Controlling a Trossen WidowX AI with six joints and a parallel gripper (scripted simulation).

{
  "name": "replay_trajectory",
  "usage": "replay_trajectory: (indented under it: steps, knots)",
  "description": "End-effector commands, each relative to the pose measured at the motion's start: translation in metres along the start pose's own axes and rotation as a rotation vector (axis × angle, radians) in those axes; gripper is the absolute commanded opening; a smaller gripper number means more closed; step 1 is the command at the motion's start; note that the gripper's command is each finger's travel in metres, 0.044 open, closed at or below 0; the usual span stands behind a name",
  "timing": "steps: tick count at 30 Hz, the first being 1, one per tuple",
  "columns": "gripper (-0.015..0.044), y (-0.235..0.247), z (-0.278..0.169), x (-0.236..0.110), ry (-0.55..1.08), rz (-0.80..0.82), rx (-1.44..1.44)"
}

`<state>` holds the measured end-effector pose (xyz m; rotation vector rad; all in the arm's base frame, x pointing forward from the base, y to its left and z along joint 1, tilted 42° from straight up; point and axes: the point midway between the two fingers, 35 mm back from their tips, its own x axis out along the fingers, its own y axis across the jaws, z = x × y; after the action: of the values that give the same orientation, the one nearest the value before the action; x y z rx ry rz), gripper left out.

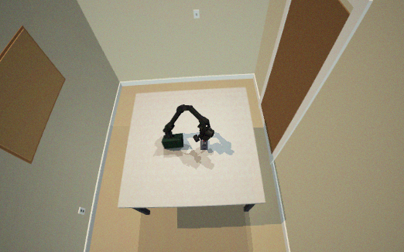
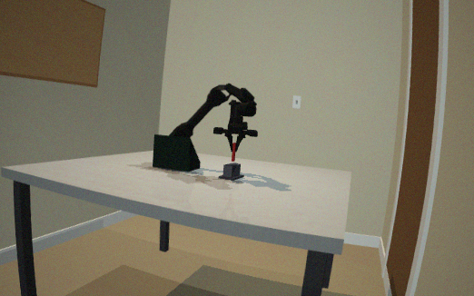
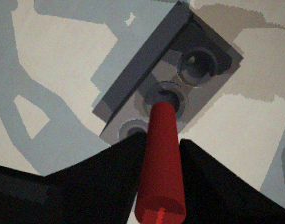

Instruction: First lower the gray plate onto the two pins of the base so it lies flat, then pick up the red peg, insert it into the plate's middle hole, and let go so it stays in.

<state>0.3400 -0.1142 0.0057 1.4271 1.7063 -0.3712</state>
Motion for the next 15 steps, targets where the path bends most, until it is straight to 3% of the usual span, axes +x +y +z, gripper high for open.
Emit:
replay_trajectory:
  steps: [1,15]
  knots:
    - [0.0000,0.000,0.000,0.001,0.000,0.000,0.000]
    - [0.0000,-0.001,0.002,0.016,-0.002,-0.002,-0.007]
